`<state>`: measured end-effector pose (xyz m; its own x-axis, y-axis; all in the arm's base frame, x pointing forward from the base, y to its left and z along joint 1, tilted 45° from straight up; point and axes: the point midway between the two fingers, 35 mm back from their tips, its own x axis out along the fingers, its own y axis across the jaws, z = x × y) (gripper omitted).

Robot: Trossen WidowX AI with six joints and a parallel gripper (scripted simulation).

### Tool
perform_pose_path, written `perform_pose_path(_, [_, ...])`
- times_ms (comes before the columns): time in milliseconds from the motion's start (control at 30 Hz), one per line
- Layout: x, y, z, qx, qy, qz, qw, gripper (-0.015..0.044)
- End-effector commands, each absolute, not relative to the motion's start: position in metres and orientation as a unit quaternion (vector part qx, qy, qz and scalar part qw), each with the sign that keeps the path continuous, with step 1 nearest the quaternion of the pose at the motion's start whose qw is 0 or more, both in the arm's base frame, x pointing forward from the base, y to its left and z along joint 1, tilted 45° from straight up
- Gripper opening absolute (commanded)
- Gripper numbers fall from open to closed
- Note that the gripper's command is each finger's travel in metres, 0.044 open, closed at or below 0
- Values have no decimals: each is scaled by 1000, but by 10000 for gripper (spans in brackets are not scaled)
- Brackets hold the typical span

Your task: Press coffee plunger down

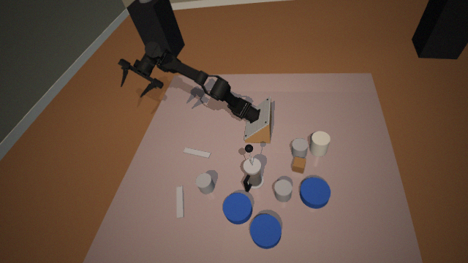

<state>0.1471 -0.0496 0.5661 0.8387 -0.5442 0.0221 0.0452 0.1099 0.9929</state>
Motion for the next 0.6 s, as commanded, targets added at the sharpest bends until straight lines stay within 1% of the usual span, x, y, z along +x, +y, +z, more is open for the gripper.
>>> perform_pose_path(0, [147, -50, 567, 635, -196, -200, 720, 426])
perform_pose_path(33, [146, -50, 569, 635, -196, -191, 722, 440])
perform_pose_path(267, [134, -61, 597, 637, -206, -39, 742, 440])
perform_pose_path(433, [134, -84, 609, 646, -227, 51, 727, 440])
perform_pose_path(567, [145, -109, 610, 660, -244, 93, 705, 440])
